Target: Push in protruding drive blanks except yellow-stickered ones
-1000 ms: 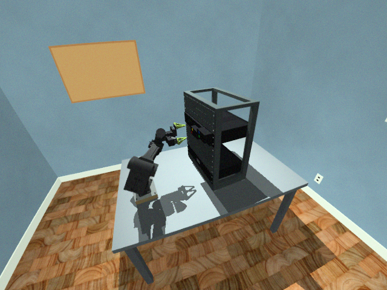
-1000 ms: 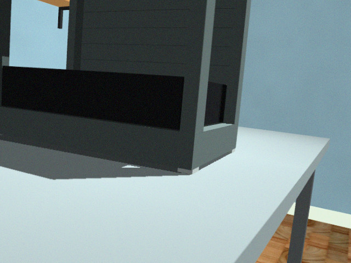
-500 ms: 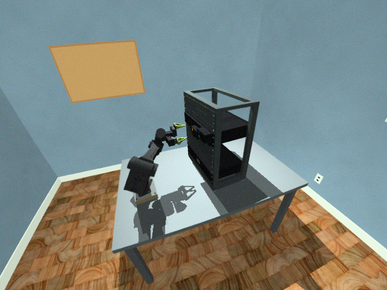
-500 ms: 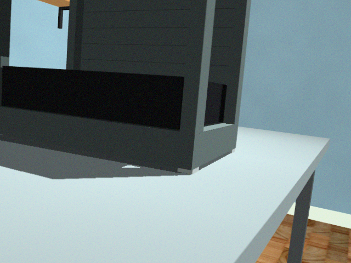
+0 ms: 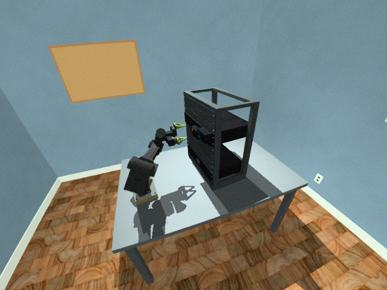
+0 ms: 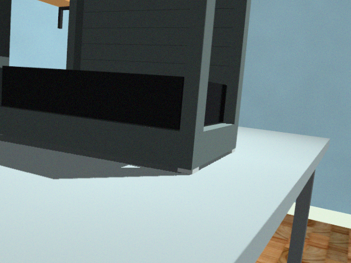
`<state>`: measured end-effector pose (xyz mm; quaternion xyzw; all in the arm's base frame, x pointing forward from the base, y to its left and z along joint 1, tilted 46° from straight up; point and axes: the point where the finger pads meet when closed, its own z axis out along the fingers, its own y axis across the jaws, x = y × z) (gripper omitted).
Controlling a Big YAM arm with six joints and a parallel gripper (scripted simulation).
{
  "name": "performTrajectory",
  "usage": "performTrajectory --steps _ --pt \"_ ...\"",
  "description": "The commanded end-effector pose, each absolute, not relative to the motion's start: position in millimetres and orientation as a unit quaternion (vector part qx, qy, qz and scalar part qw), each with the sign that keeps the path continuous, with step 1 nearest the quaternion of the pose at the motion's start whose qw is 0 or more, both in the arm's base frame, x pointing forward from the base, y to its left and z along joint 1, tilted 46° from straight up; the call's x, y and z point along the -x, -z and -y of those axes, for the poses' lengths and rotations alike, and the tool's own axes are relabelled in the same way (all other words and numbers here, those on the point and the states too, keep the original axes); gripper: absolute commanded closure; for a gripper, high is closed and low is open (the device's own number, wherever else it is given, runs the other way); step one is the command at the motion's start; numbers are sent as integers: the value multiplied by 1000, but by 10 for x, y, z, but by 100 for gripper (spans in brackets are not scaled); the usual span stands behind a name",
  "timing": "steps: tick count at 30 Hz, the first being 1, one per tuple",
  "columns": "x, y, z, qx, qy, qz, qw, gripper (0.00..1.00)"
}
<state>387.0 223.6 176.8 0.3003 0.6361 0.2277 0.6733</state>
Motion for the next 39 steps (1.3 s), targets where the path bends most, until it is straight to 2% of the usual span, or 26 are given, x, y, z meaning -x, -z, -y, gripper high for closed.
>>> performTrajectory --steps 1,23,35,39 --pt "-3945 -1873 -2250 -307 -233 -625 679 0" --pt "-3889 -1886 -2126 -302 -222 -635 675 0" --pt "-3846 -2393 -1839 -305 -227 -632 675 0" --pt "-3901 -2873 -1768 -314 -245 -615 681 0"
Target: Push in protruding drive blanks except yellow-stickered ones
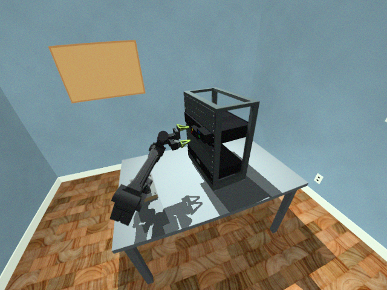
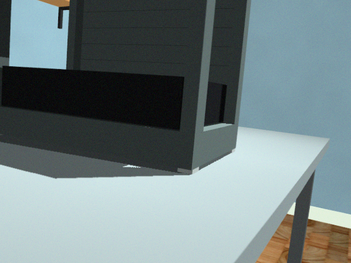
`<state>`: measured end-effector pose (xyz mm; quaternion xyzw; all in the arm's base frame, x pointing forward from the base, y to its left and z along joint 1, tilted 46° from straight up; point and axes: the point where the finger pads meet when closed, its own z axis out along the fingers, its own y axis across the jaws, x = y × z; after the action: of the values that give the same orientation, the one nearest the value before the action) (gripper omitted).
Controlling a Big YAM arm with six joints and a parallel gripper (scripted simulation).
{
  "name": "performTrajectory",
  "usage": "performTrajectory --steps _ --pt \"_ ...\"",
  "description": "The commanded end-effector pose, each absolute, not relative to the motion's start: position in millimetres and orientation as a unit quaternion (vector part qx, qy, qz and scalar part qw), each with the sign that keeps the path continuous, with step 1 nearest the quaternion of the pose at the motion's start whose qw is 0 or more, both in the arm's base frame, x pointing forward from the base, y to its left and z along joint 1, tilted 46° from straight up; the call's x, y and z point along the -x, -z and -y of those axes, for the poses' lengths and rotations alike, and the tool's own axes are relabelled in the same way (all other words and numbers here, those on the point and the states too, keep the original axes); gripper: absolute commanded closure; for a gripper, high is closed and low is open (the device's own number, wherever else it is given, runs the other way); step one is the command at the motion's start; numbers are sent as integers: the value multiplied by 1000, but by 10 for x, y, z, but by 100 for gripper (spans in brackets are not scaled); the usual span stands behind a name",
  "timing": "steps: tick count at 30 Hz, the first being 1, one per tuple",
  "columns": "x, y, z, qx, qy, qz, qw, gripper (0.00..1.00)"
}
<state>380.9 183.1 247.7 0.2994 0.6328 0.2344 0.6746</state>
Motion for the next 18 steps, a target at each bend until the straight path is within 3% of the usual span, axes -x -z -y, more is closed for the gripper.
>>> performTrajectory --steps 1,9,11,12,18 --pt "-3895 -2943 -1734 -314 -246 -614 681 0" --pt "-3846 -3231 -1547 -314 -246 -613 681 0" --pt "-3846 -3231 -1547 -314 -246 -613 681 0" --pt "-3796 -2856 -1501 -304 -221 -640 670 0" --pt "-3822 -3024 -1523 -309 -234 -627 676 0"
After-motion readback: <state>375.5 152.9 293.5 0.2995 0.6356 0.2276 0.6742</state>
